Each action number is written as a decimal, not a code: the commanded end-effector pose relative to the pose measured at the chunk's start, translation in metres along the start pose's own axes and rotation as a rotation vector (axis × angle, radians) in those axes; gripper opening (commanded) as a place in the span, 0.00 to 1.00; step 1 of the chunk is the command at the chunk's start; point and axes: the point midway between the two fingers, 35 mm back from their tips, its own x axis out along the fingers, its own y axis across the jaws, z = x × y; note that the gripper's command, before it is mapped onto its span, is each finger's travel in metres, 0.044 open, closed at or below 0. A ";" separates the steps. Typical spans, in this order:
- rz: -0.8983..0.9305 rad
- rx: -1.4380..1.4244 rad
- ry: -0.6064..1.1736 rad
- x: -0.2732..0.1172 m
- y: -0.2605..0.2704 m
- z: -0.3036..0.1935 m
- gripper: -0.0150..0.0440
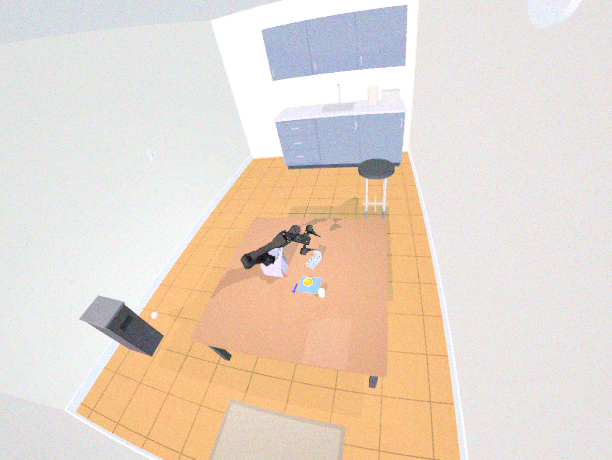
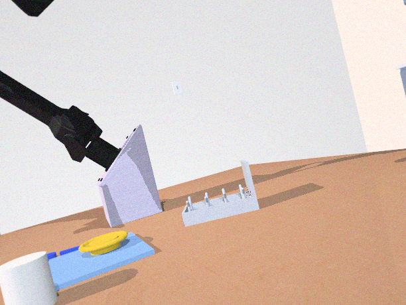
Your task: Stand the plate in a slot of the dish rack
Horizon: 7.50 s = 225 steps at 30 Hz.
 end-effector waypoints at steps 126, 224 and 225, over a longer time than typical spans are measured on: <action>-0.489 -0.531 0.943 0.036 -0.170 -0.149 0.25; 0.784 -0.507 0.936 0.054 -0.138 -0.324 0.25; 0.802 -0.516 0.914 0.055 -0.139 -0.324 0.25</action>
